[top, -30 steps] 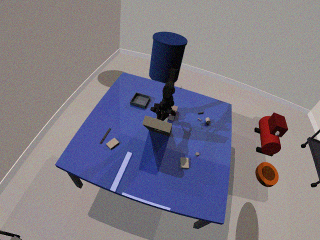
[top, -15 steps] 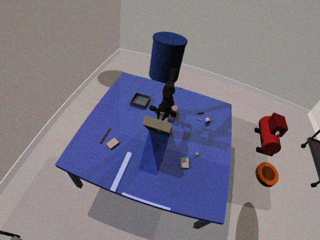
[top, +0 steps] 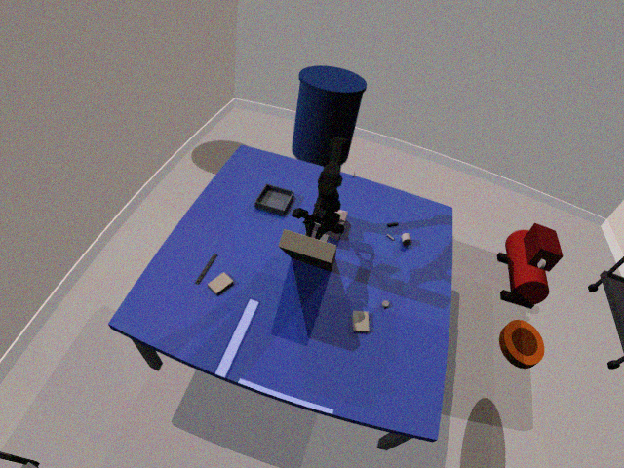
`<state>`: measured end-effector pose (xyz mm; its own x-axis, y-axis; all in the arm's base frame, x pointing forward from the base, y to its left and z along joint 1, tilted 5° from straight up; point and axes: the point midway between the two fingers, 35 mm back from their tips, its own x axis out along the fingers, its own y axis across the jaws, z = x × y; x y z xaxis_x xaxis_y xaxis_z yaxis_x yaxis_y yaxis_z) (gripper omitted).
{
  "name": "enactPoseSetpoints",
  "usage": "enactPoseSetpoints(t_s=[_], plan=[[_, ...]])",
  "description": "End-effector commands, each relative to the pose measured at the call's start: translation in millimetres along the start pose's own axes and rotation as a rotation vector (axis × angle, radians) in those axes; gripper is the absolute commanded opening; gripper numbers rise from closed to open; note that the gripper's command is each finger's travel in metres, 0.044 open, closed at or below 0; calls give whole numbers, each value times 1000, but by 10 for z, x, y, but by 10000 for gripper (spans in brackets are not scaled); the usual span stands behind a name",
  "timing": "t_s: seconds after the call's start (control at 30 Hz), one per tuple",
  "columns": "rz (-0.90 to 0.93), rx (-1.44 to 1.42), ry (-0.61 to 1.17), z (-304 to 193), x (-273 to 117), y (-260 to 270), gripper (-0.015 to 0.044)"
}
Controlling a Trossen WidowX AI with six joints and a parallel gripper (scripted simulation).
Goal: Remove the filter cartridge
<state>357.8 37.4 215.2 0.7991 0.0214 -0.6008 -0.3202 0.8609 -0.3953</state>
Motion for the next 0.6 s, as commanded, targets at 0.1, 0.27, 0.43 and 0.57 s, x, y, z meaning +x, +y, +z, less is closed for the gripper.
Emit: enactPoseSetpoints(t_s=[0.1,0.27,0.43,0.57], plan=[[-2,-22,5,-6,78,1,0],[-2,0,5,-6,80,1,0],[-2,0,5,-6,80,1,0],[-2,0,5,-6,80,1,0]])
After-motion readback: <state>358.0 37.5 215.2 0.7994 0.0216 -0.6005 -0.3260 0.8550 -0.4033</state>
